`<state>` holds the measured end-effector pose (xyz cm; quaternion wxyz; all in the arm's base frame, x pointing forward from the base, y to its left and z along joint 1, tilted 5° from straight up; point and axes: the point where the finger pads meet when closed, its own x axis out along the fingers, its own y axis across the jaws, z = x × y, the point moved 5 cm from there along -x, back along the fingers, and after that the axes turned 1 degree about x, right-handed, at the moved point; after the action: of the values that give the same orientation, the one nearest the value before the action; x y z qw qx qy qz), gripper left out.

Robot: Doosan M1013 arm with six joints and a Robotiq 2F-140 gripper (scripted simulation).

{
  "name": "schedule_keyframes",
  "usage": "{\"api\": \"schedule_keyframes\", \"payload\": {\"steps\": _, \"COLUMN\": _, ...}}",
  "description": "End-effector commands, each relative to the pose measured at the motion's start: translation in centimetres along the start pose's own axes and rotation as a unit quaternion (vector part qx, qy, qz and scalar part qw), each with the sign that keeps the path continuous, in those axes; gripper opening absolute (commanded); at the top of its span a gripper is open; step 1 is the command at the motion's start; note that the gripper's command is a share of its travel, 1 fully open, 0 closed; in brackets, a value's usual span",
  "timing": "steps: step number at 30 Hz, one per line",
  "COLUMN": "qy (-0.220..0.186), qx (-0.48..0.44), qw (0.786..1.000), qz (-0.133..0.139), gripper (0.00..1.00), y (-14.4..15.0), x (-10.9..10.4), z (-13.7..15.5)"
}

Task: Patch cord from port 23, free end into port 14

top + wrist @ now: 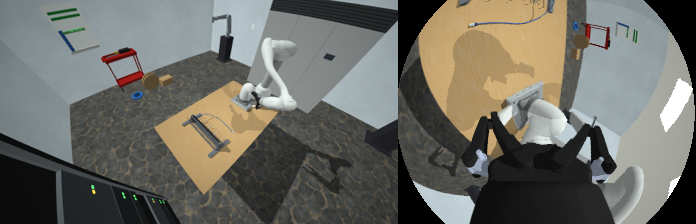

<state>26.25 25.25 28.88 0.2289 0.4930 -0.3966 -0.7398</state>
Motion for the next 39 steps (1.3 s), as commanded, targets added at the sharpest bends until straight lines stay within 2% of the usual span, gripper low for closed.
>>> {"api": "schedule_keyframes", "payload": {"steps": 1, "qy": 0.0, "qx": 0.0, "qw": 1.0, "qz": 0.0, "gripper": 1.0, "y": 0.0, "x": 0.0, "z": 0.0}}
{"api": "schedule_keyframes", "payload": {"steps": 19, "qy": 0.0, "qx": 0.006, "qw": 1.0, "qz": -0.005, "gripper": 1.0, "y": -0.2, "x": 0.1, "z": -0.2}}
{"api": "schedule_keyframes", "payload": {"steps": 20, "qy": -0.001, "qx": 0.017, "qw": 1.0, "qz": -0.015, "gripper": 1.0, "y": -0.7, "x": 0.2, "z": -0.7}}
{"api": "schedule_keyframes", "payload": {"steps": 23, "qy": -0.007, "qx": 0.087, "qw": 0.994, "qz": -0.071, "gripper": 1.0, "y": -3.5, "x": 0.7, "z": -3.5}}
{"api": "schedule_keyframes", "payload": {"steps": 30, "qy": -0.029, "qx": 0.2, "qw": 0.967, "qz": -0.158, "gripper": 1.0, "y": -7.6, "x": 1.1, "z": -8.1}}
{"api": "schedule_keyframes", "payload": {"steps": 32, "qy": -0.037, "qx": 0.231, "qw": 0.955, "qz": -0.181, "gripper": 1.0, "y": -8.7, "x": 1.1, "z": -9.5}}
{"api": "schedule_keyframes", "payload": {"steps": 34, "qy": -0.037, "qx": 0.231, "qw": 0.955, "qz": -0.181, "gripper": 1.0, "y": -8.7, "x": 1.1, "z": -9.5}}
{"api": "schedule_keyframes", "payload": {"steps": 35, "qy": -0.048, "qx": 0.269, "qw": 0.939, "qz": -0.208, "gripper": 1.0, "y": -9.9, "x": 1.1, "z": -11.1}}
{"api": "schedule_keyframes", "payload": {"steps": 39, "qy": -0.067, "qx": 0.328, "qw": 0.909, "qz": -0.248, "gripper": 1.0, "y": -11.6, "x": 0.9, "z": -13.8}}
